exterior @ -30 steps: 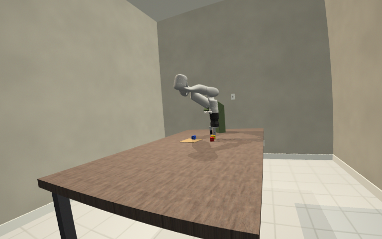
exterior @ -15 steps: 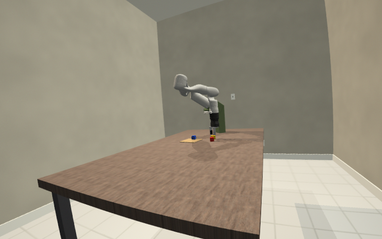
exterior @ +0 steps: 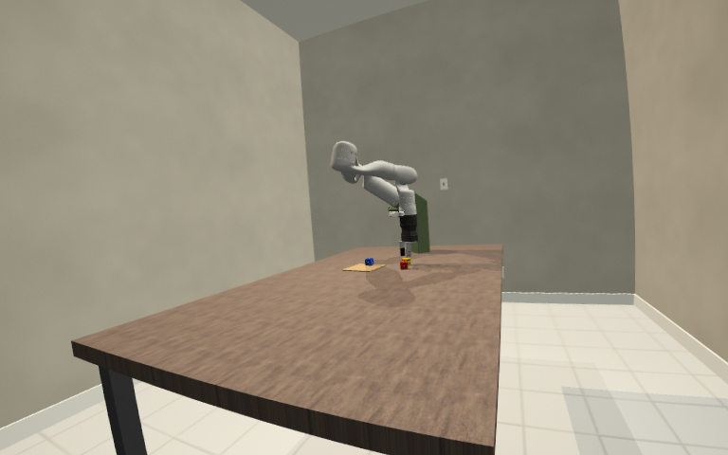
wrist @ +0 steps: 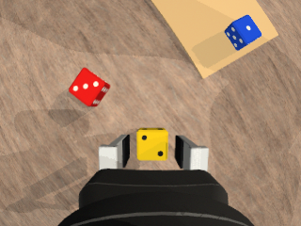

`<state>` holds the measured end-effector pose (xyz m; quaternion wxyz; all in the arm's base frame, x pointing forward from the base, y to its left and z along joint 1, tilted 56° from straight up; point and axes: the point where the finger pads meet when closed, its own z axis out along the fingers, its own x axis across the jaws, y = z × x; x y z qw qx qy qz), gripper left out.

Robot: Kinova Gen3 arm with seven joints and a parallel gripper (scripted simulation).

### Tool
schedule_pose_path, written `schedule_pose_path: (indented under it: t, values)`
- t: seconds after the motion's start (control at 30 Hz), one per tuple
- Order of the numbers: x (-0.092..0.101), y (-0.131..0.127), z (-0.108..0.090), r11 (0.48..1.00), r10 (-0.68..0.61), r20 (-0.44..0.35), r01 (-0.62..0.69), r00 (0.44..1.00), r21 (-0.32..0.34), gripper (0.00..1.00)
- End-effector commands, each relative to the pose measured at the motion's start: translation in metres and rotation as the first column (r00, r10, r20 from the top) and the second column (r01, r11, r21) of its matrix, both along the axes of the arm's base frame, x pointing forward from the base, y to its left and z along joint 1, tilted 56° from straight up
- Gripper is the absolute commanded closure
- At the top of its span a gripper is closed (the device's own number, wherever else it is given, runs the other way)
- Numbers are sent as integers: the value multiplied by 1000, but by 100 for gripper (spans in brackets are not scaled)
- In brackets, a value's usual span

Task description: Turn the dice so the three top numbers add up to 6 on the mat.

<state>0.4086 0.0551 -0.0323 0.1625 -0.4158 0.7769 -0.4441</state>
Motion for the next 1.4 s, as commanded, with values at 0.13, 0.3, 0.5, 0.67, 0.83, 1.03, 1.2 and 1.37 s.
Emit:
schedule_pose_path:
  t: [0.13,0.3,0.5,0.67,0.83,1.03,1.2,1.37]
  values:
    - [0,1,0,1000,1,0,-1,1000,1,13]
    - [0,1,0,1000,1,0,-1,1000,1,13]
    - [0,1,0,1000,1,0,-1,1000,1,13]
    - [0,1,0,1000,1,0,-1,1000,1,13]
    - [0,0,0,1000,1,0,-1,1000,1,13]
    - [3,-2,-2,1000,1,0,-1,1000,1,13]
    - [8,-7,-7,1000,1,0,-1,1000,1,13]
    - [15,-13,-13,1000,1,0,-1,1000,1,13]
